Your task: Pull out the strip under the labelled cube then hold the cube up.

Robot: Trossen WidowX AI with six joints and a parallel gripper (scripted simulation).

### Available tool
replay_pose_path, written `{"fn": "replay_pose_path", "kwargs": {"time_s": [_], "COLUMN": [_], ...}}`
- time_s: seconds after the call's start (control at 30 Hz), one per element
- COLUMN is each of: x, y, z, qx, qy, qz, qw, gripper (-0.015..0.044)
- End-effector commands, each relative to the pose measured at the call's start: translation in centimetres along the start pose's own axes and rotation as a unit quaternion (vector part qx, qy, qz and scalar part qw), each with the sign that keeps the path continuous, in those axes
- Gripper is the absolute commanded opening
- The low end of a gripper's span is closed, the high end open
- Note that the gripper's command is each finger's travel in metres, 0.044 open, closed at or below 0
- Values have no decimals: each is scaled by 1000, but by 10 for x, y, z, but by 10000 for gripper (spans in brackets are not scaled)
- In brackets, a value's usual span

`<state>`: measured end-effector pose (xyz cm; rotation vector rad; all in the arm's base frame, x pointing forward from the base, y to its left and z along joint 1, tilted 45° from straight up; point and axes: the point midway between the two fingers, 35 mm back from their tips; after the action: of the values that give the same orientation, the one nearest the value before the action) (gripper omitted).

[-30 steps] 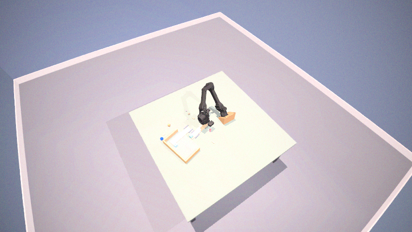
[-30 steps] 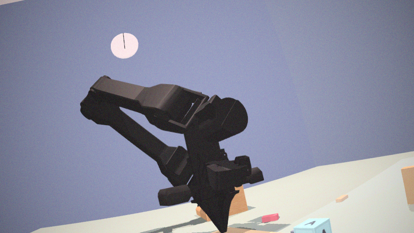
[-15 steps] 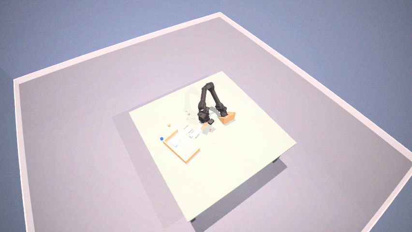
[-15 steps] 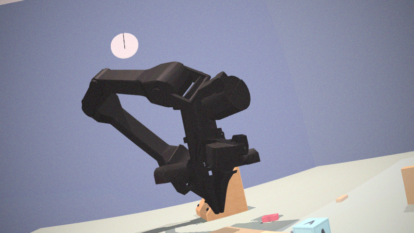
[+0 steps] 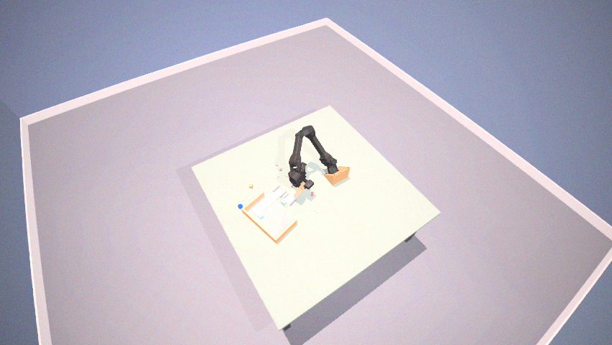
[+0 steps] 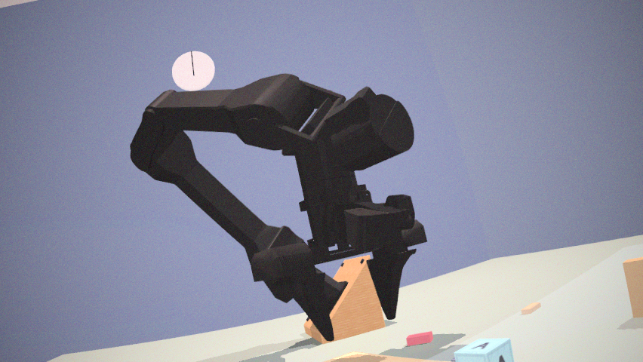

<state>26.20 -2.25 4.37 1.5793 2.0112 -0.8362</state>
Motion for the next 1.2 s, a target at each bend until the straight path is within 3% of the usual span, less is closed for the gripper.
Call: {"fn": "replay_pose_path", "kwargs": {"time_s": [0.0,1.17], "x": [-1,-3], "y": [15,126], "z": [-2,-15], "qx": [-2,-4], "qy": [-2,-2], "qz": [-1,1], "qw": [1000,1000], "gripper": [440,440]}}
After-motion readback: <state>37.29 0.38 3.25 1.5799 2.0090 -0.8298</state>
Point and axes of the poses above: the point midway between the two fingers, 35 mm back from their tips, its own z axis out along the fingers, its own x axis across the jaws, y = z × x, and after that the axes turned 1 degree about z, right-handed
